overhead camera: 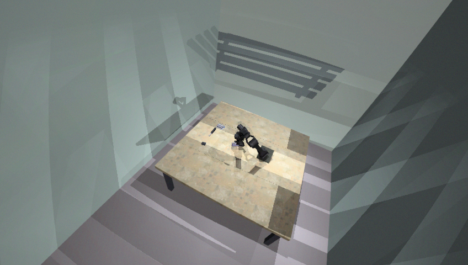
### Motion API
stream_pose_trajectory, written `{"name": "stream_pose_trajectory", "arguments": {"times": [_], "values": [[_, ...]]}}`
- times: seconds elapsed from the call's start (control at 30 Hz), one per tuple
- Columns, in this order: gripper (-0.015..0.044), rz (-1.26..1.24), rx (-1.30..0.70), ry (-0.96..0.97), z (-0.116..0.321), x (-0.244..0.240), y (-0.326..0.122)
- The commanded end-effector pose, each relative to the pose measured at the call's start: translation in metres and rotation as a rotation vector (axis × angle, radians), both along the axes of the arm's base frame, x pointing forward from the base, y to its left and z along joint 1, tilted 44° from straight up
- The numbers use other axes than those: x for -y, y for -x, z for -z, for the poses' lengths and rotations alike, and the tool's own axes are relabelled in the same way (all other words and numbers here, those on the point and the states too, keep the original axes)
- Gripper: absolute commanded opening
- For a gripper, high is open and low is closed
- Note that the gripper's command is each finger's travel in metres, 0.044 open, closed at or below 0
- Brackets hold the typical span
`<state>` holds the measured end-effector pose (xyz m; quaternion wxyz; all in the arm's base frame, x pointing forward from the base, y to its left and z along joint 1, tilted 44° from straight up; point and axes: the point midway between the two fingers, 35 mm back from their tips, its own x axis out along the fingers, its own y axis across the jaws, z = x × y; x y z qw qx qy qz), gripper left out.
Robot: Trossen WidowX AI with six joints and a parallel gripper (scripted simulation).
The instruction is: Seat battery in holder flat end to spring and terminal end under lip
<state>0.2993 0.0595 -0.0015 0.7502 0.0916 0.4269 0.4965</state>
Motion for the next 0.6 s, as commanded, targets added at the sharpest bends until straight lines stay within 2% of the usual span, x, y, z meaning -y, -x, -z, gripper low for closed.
{"name": "stream_pose_trajectory", "arguments": {"times": [0.0,0.57], "values": [[0.0077,-0.024,-0.028,0.039,0.0064,0.0,0.001],[0.0077,-0.108,-0.093,0.134,0.0051,-0.005,-0.0009]]}}
